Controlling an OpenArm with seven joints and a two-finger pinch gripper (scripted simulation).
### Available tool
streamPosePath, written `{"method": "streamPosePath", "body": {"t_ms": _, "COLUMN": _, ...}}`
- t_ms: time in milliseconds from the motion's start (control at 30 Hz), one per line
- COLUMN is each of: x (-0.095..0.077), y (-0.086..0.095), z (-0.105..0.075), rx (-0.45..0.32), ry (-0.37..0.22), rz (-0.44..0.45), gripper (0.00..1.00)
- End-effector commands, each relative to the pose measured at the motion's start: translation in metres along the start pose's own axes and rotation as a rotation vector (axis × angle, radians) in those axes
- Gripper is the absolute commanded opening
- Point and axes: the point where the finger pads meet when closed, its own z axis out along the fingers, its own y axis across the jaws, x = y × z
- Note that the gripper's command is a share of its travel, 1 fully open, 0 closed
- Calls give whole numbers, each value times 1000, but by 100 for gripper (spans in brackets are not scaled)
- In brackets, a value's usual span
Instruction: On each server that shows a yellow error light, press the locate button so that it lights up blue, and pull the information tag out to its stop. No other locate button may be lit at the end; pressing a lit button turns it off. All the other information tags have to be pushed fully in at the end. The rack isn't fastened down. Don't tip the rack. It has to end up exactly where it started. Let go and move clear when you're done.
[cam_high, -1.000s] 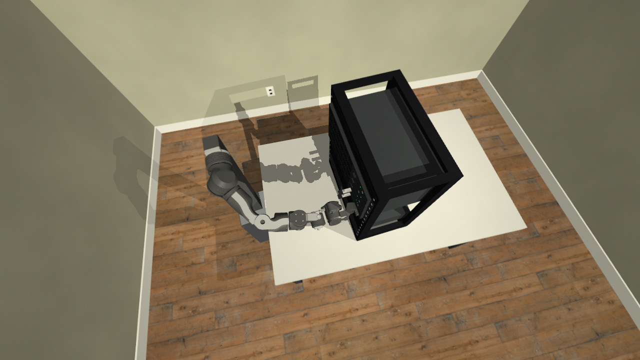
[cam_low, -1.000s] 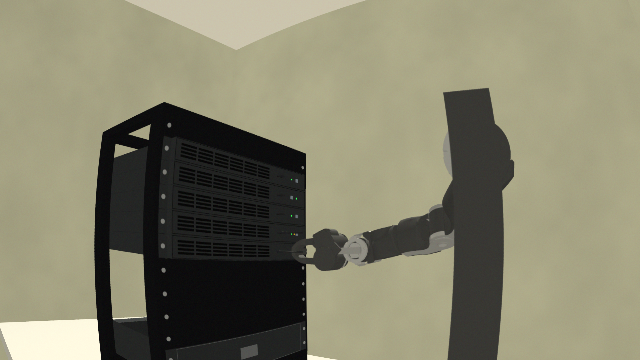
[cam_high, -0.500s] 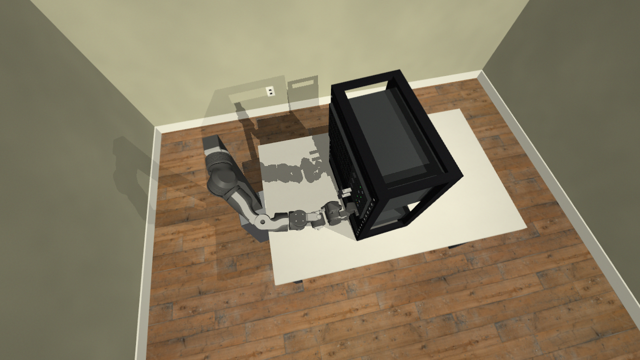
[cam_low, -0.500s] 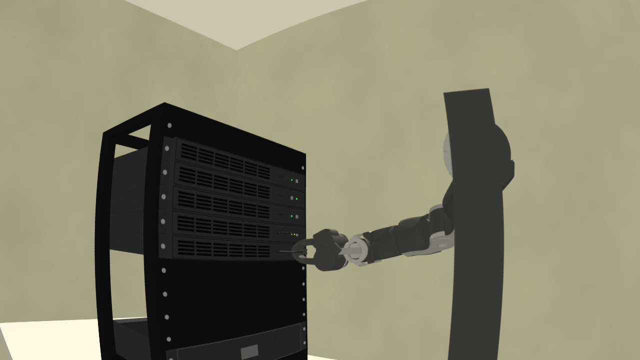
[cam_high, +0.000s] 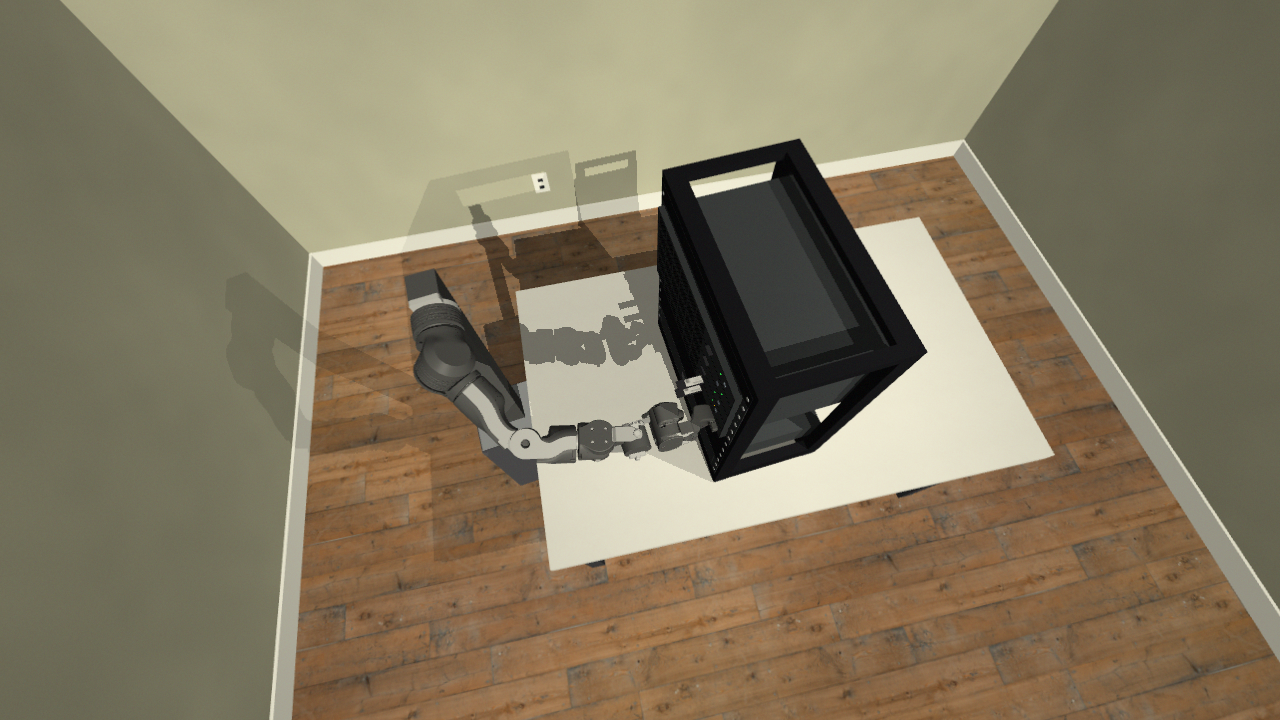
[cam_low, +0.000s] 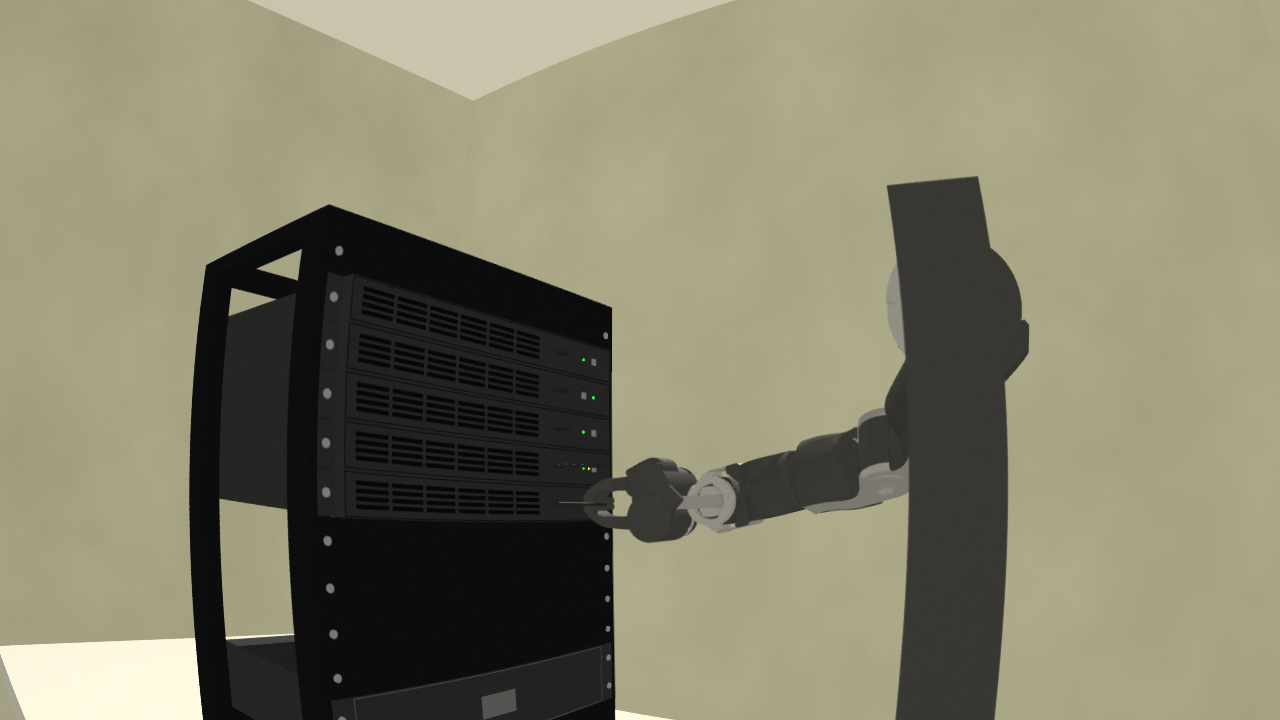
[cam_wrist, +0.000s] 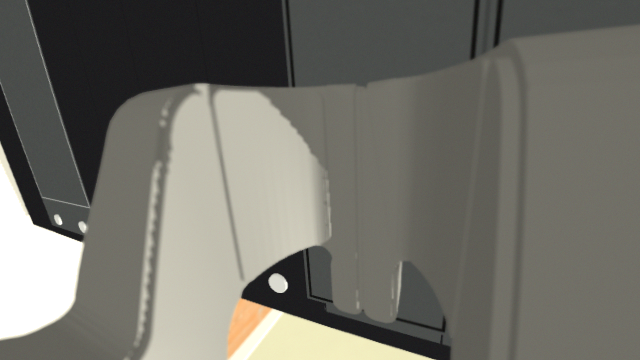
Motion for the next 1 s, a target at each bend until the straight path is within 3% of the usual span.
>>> {"method": "streamPosePath", "body": {"t_ms": 0, "x": 1, "y": 3, "z": 2, "rx": -6, "ry": -5, "rz": 2, "gripper": 0}}
{"method": "streamPosePath", "body": {"t_ms": 367, "x": -1, "y": 3, "z": -9, "rx": -7, "ry": -7, "rz": 1, "gripper": 0}}
{"method": "streamPosePath", "body": {"t_ms": 867, "x": 0, "y": 4, "z": -80, "rx": -14, "ry": -6, "rz": -1, "gripper": 0}}
{"method": "streamPosePath", "body": {"t_ms": 967, "x": 1, "y": 1, "z": -85, "rx": -8, "ry": -5, "rz": -3, "gripper": 0}}
